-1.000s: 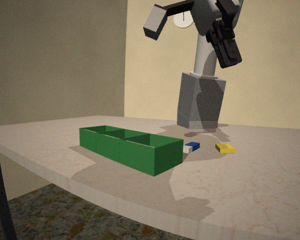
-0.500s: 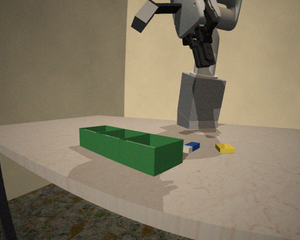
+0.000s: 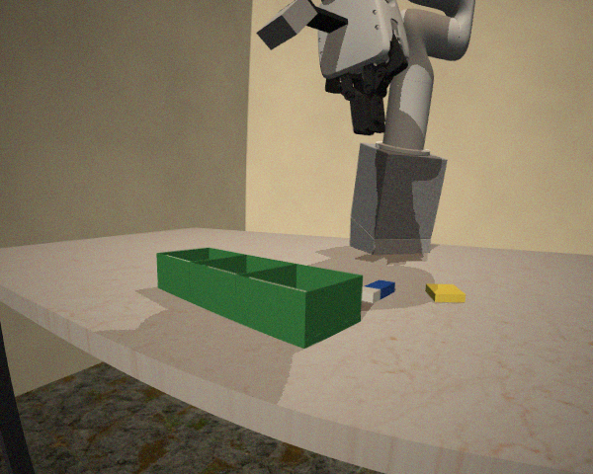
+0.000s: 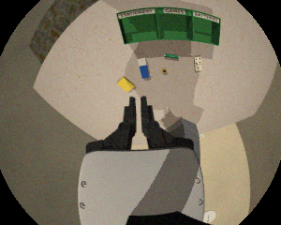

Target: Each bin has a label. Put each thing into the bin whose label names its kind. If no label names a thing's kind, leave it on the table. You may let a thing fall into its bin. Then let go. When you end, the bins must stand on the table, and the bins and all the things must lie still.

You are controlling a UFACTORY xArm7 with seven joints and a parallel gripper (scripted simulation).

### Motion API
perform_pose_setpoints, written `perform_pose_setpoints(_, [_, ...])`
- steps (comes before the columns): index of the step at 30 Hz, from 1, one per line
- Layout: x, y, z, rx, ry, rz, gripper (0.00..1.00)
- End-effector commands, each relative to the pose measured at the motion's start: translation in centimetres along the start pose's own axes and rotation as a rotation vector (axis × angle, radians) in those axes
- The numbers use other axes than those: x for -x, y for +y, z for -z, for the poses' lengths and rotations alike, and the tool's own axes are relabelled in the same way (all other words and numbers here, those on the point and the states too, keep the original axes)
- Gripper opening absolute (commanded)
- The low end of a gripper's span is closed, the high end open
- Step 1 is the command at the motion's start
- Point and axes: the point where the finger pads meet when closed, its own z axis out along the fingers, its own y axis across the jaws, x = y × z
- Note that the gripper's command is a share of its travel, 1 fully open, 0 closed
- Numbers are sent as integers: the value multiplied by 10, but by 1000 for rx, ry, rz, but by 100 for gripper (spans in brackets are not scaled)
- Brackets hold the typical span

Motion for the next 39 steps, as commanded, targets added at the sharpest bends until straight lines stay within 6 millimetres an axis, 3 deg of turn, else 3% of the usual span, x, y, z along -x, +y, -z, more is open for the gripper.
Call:
perform_pose_setpoints(1, [8,20,5,26,38,150,7])
perform_pose_setpoints(9, [22,45,10,81,67,387,7])
perform_pose_setpoints(21, [22,45,10,82,68,392,7])
perform_pose_setpoints(26, [-6,69,-10,75,75,194,7])
perform_pose_setpoints(30, [-28,88,-26,75,75,194,7])
perform_pose_setpoints(32, [-28,88,-26,75,75,194,7])
perform_pose_setpoints(39, [-67,122,-53,75,76,194,7])
